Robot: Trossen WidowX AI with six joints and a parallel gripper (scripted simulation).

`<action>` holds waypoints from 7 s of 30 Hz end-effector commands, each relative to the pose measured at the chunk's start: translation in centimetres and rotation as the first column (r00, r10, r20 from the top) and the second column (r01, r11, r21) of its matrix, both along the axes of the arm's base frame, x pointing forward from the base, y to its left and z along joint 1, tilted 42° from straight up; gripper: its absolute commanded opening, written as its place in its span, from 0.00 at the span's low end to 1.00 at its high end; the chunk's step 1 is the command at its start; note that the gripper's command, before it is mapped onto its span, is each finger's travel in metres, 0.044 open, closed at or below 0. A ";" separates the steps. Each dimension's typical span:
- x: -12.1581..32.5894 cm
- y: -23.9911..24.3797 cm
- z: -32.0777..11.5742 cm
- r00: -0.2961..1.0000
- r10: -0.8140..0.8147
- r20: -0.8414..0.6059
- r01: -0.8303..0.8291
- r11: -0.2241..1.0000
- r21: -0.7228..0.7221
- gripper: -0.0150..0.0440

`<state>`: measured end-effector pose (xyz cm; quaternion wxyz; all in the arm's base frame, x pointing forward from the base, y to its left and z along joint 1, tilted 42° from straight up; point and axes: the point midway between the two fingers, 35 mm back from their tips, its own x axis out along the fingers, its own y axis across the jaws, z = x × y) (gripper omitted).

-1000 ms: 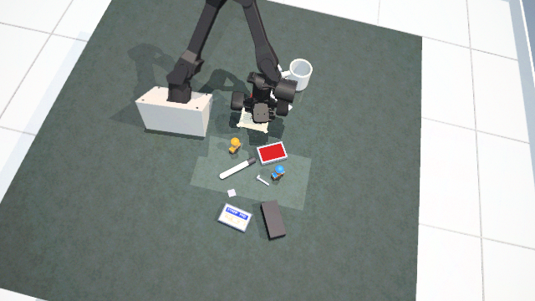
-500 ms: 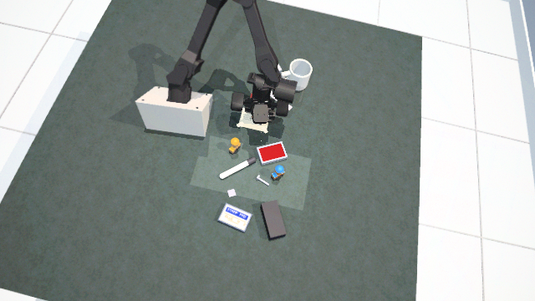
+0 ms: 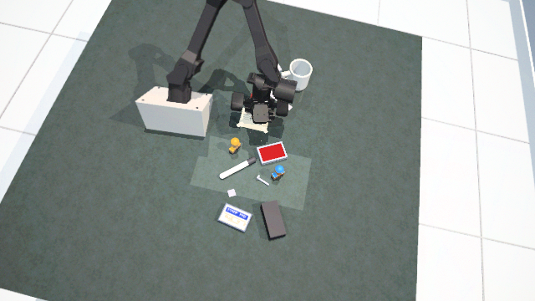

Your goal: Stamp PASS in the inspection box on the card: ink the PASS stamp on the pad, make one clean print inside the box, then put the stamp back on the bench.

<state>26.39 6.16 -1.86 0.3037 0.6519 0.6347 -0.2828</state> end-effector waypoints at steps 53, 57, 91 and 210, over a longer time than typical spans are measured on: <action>-0.1 0.2 0.0 1.000 -0.001 -0.003 0.001 1.000 0.006 0.25; -0.1 0.2 0.0 1.000 -0.001 -0.003 0.001 1.000 0.006 0.25; 0.0 -1.6 1.8 1.000 -0.002 -0.003 0.002 1.000 0.003 0.25; 10.7 0.2 1.3 1.000 0.007 0.019 -0.007 1.000 -0.001 0.65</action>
